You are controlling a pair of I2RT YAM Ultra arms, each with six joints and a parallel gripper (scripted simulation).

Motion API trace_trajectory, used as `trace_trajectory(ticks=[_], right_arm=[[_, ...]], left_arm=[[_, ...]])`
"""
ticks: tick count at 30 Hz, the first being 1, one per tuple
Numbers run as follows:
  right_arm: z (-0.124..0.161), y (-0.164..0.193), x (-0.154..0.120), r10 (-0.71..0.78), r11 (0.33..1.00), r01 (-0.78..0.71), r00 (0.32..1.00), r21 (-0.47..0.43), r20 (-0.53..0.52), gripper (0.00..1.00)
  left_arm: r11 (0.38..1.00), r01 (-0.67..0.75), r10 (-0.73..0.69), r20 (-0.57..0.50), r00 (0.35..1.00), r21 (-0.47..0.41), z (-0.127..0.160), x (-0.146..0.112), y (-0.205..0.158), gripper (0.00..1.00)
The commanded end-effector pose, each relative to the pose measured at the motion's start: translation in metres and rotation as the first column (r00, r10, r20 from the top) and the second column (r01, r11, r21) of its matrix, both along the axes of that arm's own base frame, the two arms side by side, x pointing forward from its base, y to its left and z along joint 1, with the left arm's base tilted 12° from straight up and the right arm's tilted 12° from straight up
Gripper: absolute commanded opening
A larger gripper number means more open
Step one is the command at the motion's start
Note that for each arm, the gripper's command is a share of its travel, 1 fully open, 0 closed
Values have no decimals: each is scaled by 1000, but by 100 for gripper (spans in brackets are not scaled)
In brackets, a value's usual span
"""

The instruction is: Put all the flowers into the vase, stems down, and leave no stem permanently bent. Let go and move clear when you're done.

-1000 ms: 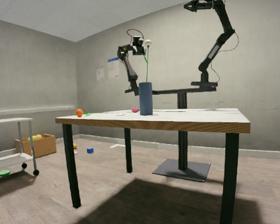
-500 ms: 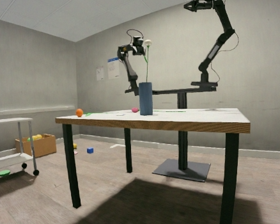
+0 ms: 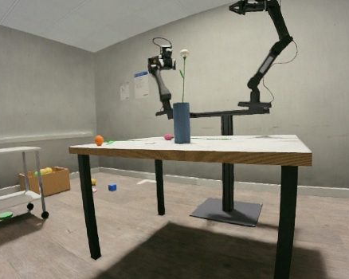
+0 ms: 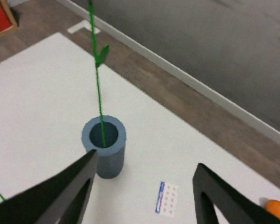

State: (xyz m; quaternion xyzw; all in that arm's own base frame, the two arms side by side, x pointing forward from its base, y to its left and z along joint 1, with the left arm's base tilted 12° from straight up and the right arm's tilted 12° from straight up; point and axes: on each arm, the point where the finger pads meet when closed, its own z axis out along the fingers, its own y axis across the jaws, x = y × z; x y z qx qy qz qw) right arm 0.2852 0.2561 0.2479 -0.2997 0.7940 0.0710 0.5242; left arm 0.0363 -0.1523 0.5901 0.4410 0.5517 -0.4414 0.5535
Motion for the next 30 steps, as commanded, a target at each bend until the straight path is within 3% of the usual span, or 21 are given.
trace_trajectory(ticks=[1, 9, 17, 30], right_arm=[[11, -25, 25, -93, 995, 92, 995, 23, 23, 60], [11, -98, 67, -304, 953, 303, 953, 25, 21, 60], [11, -118, 76, -357, 934, 357, 934, 25, 21, 60], [27, -114, 71, -342, 939, 340, 939, 45, 28, 60]], left_arm=[[1000, -1, 1, -10, 1000, 12, 0, 1, -6, 30], [1000, -1, 1, -10, 1000, 12, 0, 1, -6, 30], [1000, -1, 1, -10, 1000, 12, 0, 1, -6, 30], [1000, -1, 1, -10, 1000, 12, 0, 1, -6, 30]])
